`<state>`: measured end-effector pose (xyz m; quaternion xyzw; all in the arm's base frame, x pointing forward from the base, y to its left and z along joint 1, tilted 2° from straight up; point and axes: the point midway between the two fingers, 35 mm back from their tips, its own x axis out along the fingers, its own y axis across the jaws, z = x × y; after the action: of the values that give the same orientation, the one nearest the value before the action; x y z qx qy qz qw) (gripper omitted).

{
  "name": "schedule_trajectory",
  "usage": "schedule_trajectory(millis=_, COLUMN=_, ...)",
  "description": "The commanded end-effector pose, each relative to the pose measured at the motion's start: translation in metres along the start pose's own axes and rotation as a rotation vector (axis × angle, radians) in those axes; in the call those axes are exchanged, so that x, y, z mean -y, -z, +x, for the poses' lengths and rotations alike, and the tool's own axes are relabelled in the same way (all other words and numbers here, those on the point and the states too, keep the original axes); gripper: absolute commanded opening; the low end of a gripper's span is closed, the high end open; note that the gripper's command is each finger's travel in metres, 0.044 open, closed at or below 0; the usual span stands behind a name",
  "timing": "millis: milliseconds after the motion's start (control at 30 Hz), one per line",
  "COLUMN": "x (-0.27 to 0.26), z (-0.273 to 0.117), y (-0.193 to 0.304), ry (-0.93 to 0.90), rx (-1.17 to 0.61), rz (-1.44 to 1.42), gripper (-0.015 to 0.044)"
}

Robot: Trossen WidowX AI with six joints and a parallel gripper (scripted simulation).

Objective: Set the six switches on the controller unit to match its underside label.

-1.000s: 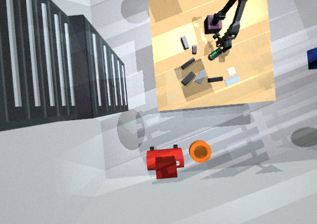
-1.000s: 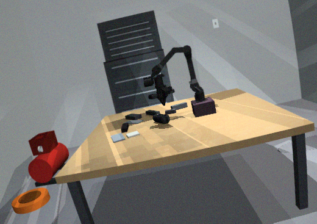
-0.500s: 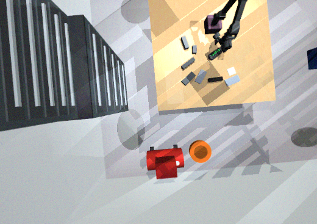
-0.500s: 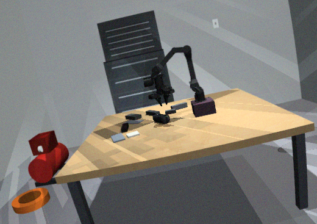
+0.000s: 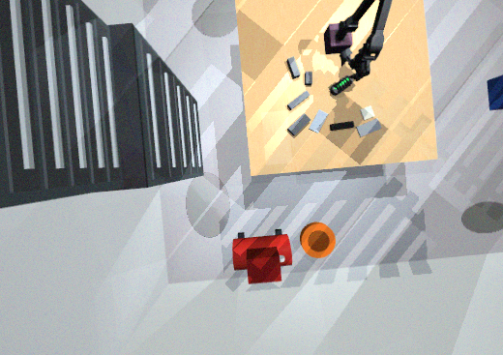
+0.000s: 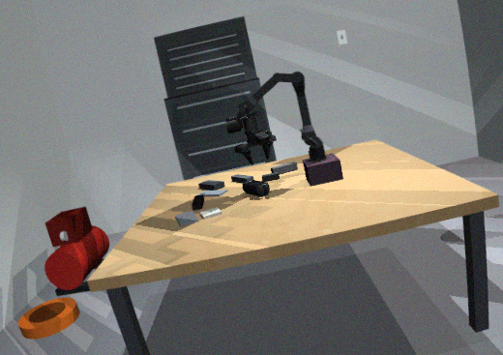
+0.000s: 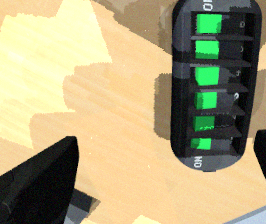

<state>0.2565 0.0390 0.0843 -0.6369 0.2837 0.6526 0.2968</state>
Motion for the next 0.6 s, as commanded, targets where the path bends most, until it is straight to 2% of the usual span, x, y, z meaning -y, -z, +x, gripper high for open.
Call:
schedule_trajectory(millis=0, x=-0.0002, z=-0.047, y=-0.0002, ry=0.024, rx=-0.016, rz=-0.003, gripper=0.0256)
schedule_trajectory(millis=333, x=-0.0017, z=-0.0555, y=-0.0012, ry=0.023, rx=-0.016, rz=-0.003, gripper=0.0)
schedule_trajectory(millis=567, x=-0.0017, z=-0.0555, y=-0.0012, ry=0.023, rx=-0.016, rz=-0.003, gripper=0.0)
